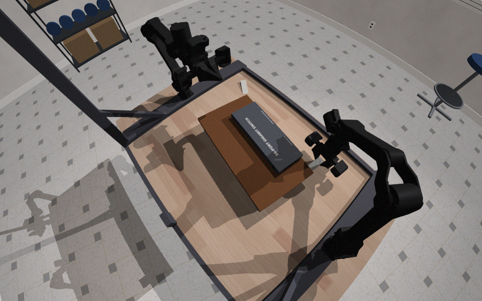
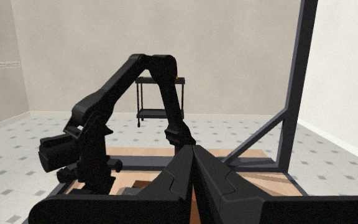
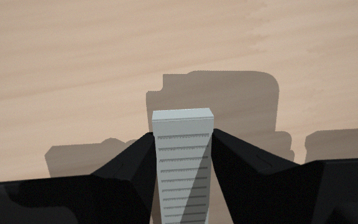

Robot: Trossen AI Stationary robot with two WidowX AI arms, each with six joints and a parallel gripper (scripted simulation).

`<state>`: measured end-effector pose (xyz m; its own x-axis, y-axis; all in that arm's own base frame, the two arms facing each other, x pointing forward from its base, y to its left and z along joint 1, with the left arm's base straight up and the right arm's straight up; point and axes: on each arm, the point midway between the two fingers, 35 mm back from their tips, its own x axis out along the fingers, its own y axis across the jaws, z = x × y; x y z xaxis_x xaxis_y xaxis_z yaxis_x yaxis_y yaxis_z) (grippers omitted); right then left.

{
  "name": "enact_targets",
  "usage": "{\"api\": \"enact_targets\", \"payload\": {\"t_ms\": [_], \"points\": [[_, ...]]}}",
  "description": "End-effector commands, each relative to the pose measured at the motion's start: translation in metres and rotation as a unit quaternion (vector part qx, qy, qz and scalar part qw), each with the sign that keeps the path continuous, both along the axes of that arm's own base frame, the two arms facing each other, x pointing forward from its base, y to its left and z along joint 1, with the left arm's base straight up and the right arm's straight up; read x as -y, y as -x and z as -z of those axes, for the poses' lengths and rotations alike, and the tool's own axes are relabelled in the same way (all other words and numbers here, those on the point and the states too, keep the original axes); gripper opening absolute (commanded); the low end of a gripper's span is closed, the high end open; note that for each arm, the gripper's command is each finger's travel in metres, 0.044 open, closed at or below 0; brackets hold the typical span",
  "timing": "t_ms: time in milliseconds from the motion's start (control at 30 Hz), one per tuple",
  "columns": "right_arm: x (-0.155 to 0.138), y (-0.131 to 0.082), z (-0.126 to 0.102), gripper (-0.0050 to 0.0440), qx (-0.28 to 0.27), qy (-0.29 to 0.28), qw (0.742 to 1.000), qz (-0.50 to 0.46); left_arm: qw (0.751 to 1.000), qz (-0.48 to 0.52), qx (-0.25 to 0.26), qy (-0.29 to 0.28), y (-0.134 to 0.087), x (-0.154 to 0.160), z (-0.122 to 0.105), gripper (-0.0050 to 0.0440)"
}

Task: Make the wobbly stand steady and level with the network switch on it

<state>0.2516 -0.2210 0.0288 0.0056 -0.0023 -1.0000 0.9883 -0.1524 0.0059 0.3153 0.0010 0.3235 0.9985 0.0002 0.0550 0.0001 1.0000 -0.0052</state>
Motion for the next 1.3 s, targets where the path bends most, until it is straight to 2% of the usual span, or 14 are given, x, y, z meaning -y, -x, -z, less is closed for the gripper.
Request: {"api": "enact_targets", "payload": {"t_ms": [0,367,400,667,700,1267], "points": [[0.001,0.001,0.005,-0.005,0.0,0.003,1.0,0.0,1.0,0.002,0.019,0.0,0.002,0.001,-0.016,-0.005],[0.004,-0.003,0.0,-0.005,0.008,0.01,1.0,0.0,1.0,0.002,0.019,0.0,0.002,0.001,-0.016,-0.005],[0.001,0.0,0.006,-0.005,0.002,0.005,1.0,-0.001,1.0,0.002,0.019,0.0,0.002,0.001,-0.016,-0.005],[0.0,0.001,0.011,-0.005,0.0,0.004,1.0,-0.003,1.0,0.002,0.019,0.0,0.002,0.001,-0.016,-0.005],[0.005,-0.004,-0.002,0.0187,0.015,0.016,1.0,0.0,1.0,0.002,0.019,0.0,0.002,0.001,-0.016,-0.005],[0.006,-0.005,-0.001,0.0187,0.014,0.015,1.0,0.0,1.0,0.002,0.019,0.0,0.002,0.001,-0.016,-0.005]]}}
